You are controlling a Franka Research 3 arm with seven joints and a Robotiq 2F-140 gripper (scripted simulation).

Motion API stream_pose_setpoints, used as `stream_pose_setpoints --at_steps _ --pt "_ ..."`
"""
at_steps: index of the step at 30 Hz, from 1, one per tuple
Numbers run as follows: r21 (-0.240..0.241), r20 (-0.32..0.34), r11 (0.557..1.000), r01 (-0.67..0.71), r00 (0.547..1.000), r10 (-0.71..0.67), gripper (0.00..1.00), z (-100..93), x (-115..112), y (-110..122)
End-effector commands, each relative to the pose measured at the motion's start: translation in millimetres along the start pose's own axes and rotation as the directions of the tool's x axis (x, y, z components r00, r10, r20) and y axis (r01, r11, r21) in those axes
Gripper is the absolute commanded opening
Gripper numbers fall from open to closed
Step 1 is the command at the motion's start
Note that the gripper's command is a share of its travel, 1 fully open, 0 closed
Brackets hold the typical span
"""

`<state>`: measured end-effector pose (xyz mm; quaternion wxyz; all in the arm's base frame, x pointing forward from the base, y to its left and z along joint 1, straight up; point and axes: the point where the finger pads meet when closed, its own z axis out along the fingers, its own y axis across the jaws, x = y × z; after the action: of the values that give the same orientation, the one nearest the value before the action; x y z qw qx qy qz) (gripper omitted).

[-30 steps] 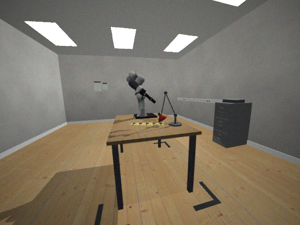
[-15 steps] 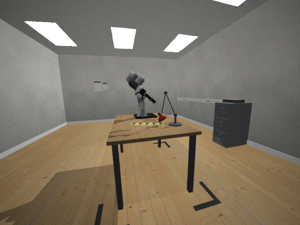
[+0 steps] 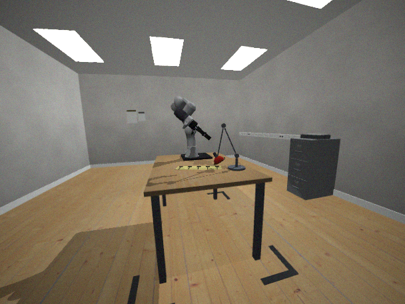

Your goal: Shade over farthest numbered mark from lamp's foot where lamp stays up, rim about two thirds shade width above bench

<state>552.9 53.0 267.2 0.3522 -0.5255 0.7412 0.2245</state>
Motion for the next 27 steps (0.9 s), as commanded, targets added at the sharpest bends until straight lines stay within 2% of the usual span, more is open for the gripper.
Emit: stream_pose_setpoints --at_steps 1,27 --pt "0.0 -0.002 1.0 0.001 1.0 -0.001 1.0 10.4 0 1" --pt "-0.029 -0.013 0.999 -0.017 1.0 0.017 1.0 74.1 -2 16"
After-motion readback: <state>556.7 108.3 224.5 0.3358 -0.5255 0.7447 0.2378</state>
